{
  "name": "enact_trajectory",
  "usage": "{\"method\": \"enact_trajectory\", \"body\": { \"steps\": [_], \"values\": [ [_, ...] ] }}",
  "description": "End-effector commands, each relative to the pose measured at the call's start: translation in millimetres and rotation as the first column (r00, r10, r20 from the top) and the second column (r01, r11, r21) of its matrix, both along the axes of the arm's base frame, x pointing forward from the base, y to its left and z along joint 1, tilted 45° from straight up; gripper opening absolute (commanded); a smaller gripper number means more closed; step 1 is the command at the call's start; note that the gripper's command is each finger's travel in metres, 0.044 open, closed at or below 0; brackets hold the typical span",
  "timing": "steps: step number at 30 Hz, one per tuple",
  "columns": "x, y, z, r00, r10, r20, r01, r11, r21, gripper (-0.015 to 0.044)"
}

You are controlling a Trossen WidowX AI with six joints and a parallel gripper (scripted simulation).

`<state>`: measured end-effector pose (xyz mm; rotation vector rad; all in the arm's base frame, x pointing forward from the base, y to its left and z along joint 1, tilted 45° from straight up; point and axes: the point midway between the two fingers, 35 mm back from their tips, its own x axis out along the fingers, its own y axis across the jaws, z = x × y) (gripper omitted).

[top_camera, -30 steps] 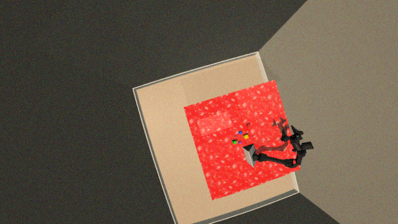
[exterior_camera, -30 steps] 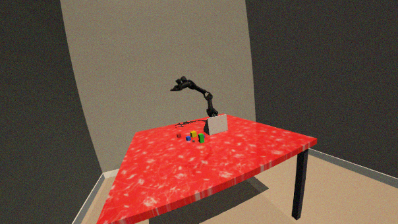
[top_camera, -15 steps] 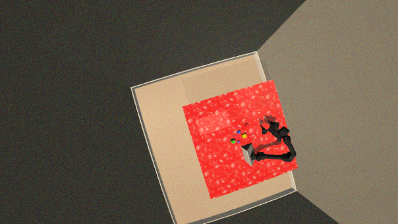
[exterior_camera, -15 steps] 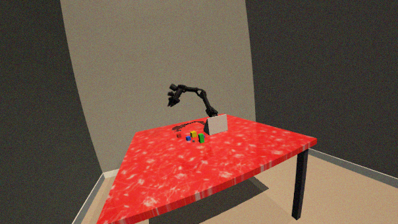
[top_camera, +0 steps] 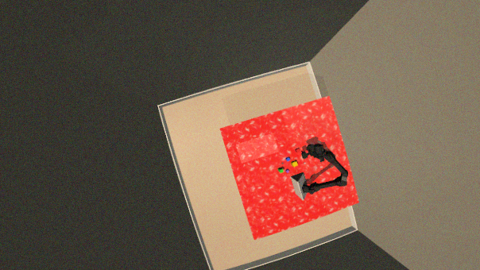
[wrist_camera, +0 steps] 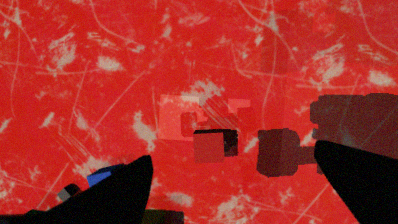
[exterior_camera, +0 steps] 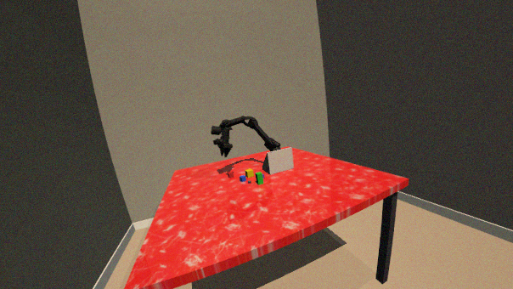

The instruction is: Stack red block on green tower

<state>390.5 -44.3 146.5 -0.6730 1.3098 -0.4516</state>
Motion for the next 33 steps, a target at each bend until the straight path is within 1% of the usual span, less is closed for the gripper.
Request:
{"method": "enact_trajectory", "body": {
  "steps": [1,5,7,13,21,33],
  "values": [
    [-5.1,-14.0,-24.0,0.993,-0.091,-0.068,0.09,0.996,-0.022,0.044],
    [-17.9,-25.5,-53.4,0.972,-0.185,-0.146,0.179,0.982,-0.056,0.044],
    [-20.2,-27.4,-57.9,0.967,-0.2,-0.159,0.193,0.979,-0.063,0.044],
    [-19.1,-31.1,-58.2,0.967,-0.2,-0.159,0.193,0.979,-0.062,0.044],
    [-20.2,-65.2,-89.4,0.967,-0.201,-0.158,0.193,0.979,-0.064,0.044],
    [-20.3,-74.7,-98.5,0.967,-0.201,-0.158,0.193,0.979,-0.064,0.044]
  ]
}}
